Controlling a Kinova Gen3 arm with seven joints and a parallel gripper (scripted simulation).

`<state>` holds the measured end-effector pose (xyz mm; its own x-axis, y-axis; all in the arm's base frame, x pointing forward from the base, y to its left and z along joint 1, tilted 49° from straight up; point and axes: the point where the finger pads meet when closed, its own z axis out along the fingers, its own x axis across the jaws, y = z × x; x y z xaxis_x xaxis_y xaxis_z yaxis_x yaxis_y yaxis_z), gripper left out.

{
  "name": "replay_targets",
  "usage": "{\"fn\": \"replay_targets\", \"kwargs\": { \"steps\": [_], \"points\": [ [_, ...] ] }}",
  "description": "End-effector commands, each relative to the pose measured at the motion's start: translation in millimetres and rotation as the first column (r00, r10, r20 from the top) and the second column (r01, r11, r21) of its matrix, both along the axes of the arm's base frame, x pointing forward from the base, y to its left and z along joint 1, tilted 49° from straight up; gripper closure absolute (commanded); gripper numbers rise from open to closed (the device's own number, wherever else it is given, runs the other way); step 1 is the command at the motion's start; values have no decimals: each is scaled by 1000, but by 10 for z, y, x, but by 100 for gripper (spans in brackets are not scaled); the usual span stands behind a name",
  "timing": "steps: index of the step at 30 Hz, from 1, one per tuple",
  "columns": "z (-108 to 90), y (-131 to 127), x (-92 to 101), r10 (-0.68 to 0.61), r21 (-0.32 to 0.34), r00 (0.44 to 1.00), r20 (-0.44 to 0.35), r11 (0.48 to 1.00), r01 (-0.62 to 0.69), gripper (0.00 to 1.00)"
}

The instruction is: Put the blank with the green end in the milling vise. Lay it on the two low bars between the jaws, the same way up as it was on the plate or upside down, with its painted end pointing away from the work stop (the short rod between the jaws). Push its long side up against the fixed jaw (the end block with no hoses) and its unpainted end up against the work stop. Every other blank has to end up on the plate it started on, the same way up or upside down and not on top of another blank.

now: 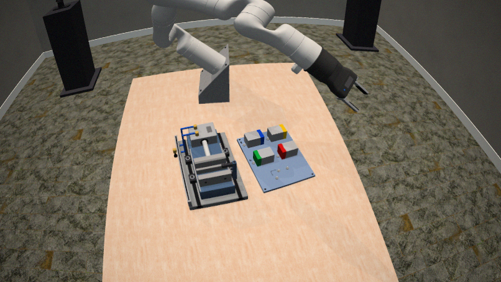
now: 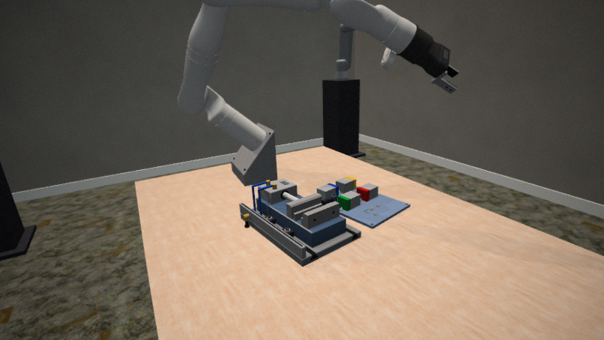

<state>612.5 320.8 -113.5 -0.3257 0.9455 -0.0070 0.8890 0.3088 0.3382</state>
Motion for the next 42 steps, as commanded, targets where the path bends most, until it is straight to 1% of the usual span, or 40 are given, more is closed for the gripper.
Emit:
{"fn": "replay_targets", "kwargs": {
  "steps": [1,18,33,35,42],
  "points": [
    [13,18,4,2,2,1000,2,1000,-2,0],
    [13,18,4,2,2,1000,2,1000,-2,0],
    [145,-163,-291,152,-108,981,-121,980,-166,0],
    [145,-163,-291,152,-108,981,-121,980,-166,0],
    [192,-252,-442,215,-152,959,-184,958,-244,0]
  ]
}}
